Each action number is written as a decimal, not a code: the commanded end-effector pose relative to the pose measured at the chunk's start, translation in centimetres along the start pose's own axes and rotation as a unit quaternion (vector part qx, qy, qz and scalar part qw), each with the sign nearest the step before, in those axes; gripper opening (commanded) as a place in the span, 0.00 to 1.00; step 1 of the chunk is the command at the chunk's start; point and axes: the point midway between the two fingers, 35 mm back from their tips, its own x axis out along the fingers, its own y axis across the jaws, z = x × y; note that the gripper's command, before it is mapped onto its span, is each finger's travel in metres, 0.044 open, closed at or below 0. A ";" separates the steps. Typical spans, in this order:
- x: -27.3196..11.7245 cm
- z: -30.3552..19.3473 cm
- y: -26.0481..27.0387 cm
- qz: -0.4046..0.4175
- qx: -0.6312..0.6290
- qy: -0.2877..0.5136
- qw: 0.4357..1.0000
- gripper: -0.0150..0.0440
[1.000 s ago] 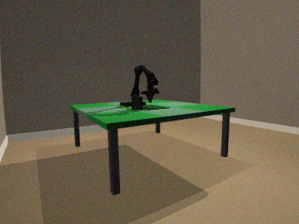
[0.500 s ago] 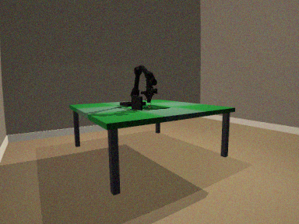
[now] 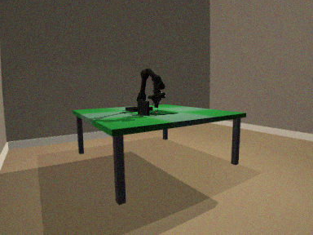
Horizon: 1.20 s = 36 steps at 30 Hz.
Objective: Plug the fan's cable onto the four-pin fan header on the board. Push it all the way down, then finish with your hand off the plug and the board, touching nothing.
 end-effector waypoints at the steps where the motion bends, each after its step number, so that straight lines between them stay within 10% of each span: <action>1: -0.1 0.2 0.0 -0.001 -0.001 -0.002 1.000 0.25; 36: 2.3 0.1 0.0 -0.001 0.004 -0.002 1.000 0.25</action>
